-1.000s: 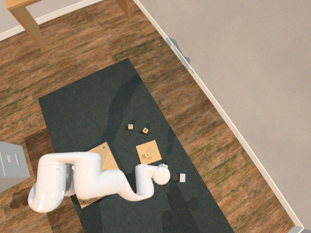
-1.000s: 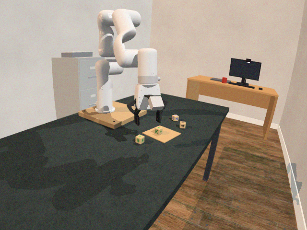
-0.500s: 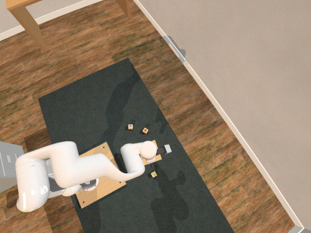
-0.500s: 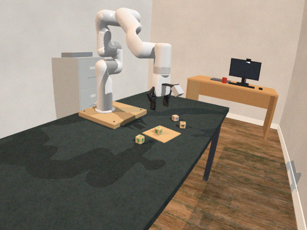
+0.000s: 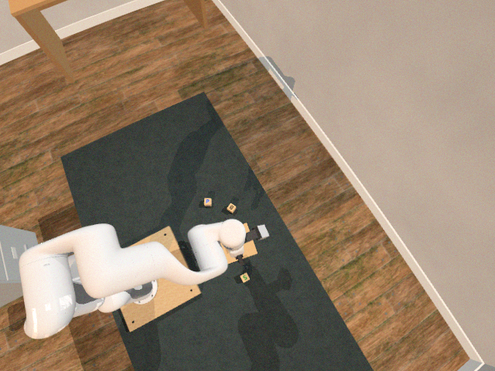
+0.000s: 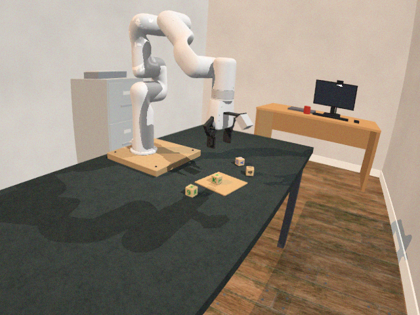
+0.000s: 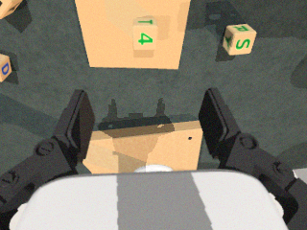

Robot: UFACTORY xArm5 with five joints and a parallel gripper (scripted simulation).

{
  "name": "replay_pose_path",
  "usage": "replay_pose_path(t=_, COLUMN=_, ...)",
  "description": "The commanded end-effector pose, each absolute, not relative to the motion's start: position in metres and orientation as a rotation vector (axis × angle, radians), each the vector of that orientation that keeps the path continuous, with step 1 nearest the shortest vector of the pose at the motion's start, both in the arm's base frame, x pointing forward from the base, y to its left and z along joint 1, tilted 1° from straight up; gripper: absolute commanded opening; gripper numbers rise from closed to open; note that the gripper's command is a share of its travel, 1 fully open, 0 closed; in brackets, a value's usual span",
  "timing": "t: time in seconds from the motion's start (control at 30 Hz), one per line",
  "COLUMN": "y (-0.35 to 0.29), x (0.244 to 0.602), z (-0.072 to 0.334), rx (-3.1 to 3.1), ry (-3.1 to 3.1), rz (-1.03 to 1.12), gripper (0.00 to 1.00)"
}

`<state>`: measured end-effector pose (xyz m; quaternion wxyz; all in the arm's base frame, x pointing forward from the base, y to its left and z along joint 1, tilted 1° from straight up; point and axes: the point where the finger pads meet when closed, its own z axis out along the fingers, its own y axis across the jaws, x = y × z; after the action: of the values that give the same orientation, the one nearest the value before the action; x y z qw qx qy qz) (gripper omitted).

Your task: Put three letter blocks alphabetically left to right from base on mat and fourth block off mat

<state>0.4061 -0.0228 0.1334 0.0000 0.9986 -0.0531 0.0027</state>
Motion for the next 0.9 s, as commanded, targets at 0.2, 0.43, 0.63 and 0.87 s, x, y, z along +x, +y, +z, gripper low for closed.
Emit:
replay_pose_path(t=0.2, y=-0.019, x=0.41, z=0.134, rx=3.14, ry=-0.081, rz=0.015, gripper=1.0)
replay_pose_path(t=0.43, y=-0.005, x=0.419, z=0.13, rx=3.128, ry=0.279, rz=0.014, gripper=1.0)
replay_pose_path(t=0.63, y=0.007, x=0.426, z=0.126, rx=3.089, ry=0.562, rz=0.013, gripper=1.0)
replay_pose_path(t=0.87, y=0.02, x=0.433, z=0.123, rx=3.023, ry=0.849, rz=0.013, gripper=1.0)
